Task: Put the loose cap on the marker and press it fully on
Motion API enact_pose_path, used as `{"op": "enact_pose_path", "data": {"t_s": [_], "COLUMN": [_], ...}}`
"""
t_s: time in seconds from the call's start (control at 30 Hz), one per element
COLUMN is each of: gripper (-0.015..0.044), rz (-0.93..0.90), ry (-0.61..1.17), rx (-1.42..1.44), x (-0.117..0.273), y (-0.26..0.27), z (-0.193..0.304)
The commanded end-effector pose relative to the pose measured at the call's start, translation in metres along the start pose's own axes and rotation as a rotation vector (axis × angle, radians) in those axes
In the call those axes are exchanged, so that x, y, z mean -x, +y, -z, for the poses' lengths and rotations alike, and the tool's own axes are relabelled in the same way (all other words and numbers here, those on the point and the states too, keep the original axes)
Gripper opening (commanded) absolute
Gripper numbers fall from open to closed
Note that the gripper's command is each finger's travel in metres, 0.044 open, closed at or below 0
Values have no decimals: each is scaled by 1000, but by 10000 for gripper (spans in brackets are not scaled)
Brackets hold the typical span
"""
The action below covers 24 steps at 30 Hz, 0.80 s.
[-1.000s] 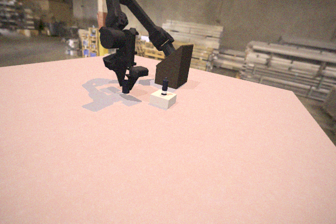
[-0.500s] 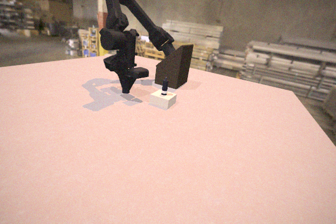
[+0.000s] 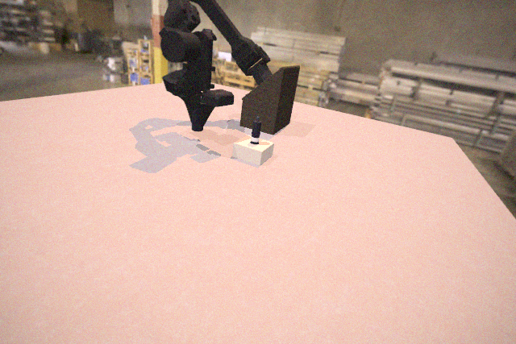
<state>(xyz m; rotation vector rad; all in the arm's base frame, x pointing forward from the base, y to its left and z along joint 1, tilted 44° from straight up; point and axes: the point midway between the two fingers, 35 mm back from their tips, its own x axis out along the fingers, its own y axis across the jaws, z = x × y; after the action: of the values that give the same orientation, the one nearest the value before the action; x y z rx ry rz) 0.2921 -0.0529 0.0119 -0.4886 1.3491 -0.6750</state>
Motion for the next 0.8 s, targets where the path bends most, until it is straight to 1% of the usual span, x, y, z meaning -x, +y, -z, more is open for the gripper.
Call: {"op": "enact_pose_path", "data": {"t_s": [0.0, 0.2, 0.4, 0.77], "gripper": [0, 0, 0, 0], "rz": [-6, -5, -6, -16], "ry": [-11, -11, -12, -31], "rx": [-13, -14, -14, -7], "x": [14, 30, 33, 47], "y": [-1, -2, 1, 36], "z": [-3, -1, -1, 0]}}
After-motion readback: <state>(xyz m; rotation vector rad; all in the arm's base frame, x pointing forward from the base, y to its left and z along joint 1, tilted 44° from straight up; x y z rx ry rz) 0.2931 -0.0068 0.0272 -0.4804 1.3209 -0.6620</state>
